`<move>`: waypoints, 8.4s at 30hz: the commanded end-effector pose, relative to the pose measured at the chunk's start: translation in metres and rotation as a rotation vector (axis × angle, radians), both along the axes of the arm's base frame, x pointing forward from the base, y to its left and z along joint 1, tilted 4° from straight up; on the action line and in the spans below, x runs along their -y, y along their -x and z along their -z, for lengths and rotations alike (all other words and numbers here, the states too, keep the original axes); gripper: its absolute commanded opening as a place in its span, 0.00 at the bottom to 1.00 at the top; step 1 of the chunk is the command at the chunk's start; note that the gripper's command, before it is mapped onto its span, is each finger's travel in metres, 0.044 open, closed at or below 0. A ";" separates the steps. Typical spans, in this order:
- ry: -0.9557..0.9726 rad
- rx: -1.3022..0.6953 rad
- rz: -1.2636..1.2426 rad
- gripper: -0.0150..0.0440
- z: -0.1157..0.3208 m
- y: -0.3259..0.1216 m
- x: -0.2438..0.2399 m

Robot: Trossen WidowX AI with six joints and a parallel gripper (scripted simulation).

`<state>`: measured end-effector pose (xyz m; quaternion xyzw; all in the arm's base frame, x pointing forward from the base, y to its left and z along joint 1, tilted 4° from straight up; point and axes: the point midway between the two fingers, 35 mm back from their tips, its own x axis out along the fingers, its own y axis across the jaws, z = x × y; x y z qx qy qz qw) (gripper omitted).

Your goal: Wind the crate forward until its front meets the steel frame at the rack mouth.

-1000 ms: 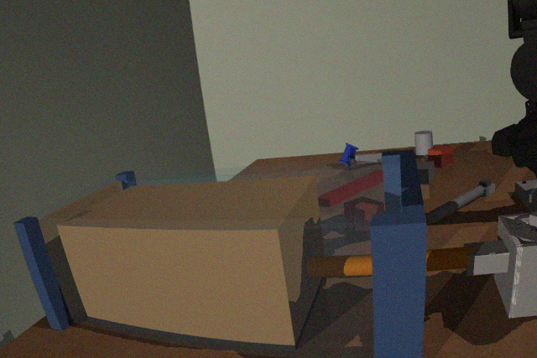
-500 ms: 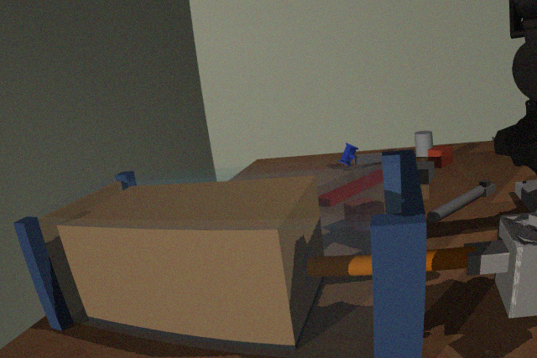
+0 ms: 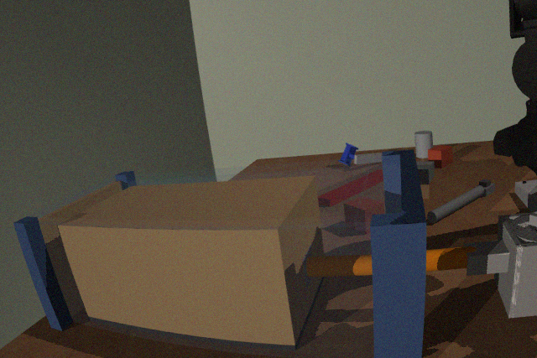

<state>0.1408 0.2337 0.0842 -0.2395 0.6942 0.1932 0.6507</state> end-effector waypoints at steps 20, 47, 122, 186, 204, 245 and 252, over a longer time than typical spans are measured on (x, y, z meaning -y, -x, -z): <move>0.005 -0.004 -0.031 0.25 0.004 -0.001 0.001; 0.002 -0.002 0.027 0.25 0.004 0.001 -0.001; 0.006 -0.005 -0.054 0.25 0.004 -0.001 0.002; 0.003 -0.003 0.009 0.25 0.004 0.000 0.000; 0.005 -0.005 -0.046 0.25 0.004 -0.001 0.002; 0.000 0.004 0.025 0.92 0.000 0.000 0.000; -0.003 0.009 0.024 1.00 -0.006 0.000 -0.002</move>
